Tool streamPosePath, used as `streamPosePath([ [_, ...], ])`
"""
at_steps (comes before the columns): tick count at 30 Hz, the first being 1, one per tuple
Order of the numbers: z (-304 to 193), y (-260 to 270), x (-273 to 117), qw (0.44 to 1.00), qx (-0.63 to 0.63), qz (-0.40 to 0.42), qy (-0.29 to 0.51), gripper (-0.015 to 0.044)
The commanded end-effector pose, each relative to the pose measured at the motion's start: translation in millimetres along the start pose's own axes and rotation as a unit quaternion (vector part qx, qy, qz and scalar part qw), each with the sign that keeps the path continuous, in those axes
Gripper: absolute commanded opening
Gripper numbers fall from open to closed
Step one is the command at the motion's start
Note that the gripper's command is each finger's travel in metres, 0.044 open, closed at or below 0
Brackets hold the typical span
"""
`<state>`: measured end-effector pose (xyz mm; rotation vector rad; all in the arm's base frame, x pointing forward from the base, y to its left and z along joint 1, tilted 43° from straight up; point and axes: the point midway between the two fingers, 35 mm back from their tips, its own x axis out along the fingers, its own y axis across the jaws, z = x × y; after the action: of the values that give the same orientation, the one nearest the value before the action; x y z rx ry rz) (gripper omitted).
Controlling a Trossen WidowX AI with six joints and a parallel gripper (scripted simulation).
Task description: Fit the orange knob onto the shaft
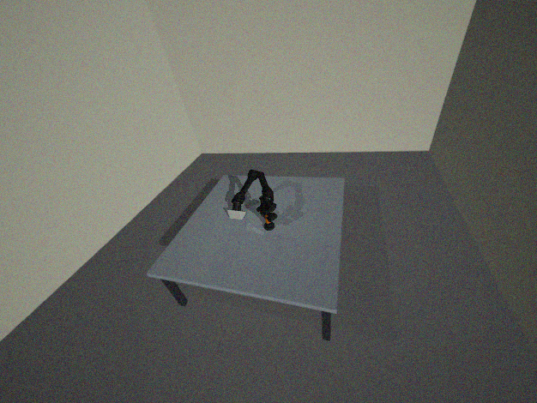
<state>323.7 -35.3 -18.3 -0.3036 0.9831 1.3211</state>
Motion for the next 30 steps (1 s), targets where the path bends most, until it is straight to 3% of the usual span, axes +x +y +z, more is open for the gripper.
streamPosePath([
  [1, 0, 1, 4, 1.000, 0.001, 0.001, -0.002, 0.0000],
  [23, 0, 1, 13, 1.000, -0.002, -0.001, 0.000, 0.0000],
  [30, 0, 1, 13, 1.000, -0.002, -0.001, 0.000, 0.0184],
])
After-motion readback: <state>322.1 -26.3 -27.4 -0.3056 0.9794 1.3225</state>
